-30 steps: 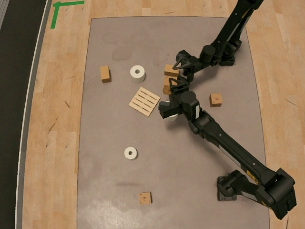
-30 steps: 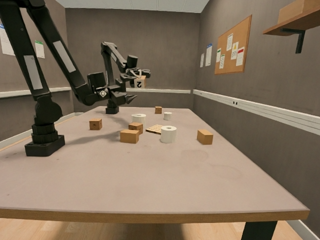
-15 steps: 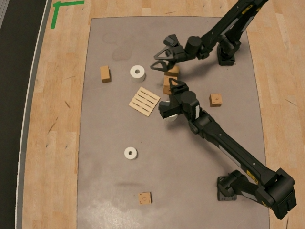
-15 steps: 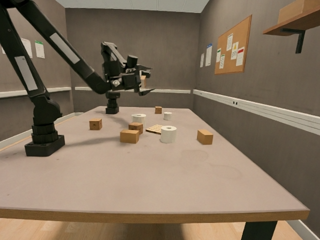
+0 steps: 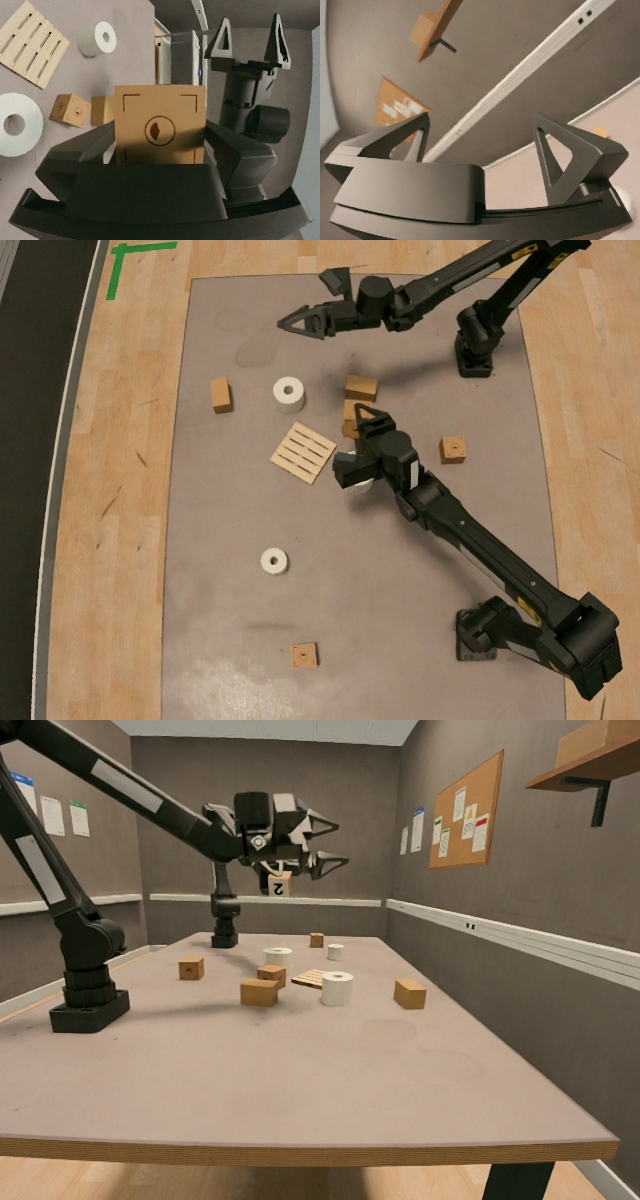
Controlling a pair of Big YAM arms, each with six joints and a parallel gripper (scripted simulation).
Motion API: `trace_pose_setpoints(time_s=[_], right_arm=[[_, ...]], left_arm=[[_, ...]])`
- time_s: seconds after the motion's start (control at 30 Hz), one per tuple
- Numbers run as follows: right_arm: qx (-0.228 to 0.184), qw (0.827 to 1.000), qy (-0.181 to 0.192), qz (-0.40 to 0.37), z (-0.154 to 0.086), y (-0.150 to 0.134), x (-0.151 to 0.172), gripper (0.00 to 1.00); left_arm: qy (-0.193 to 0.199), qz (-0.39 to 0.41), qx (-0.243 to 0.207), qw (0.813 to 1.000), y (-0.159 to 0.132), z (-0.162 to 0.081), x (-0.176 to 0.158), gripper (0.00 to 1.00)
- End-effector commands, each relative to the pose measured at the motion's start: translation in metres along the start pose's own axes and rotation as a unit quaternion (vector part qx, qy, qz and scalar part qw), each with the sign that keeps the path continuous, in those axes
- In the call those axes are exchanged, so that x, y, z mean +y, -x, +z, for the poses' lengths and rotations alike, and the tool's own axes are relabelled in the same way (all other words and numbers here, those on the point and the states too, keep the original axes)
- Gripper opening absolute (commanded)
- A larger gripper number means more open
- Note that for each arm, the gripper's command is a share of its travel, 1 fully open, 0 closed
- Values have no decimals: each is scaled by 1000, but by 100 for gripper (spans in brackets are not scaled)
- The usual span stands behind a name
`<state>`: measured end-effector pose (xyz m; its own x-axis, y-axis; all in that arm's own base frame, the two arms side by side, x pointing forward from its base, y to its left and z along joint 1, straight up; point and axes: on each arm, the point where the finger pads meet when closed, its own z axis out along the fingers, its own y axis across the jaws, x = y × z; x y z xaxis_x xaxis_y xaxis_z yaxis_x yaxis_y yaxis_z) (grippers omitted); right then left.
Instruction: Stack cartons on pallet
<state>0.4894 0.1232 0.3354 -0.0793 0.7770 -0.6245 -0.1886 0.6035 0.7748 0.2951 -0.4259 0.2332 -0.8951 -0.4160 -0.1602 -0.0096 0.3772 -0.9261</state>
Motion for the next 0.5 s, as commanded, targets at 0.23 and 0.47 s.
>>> trace_pose_setpoints(time_s=[0.23,0.47], right_arm=[[-22,965,-39,-260,32,110,38,100],[-13,934,-67,-350,35,147,39,100]], left_arm=[[-21,14,-16,1000,22,-26,4,50],[-16,29,-27,999,50,-78,62,50]])
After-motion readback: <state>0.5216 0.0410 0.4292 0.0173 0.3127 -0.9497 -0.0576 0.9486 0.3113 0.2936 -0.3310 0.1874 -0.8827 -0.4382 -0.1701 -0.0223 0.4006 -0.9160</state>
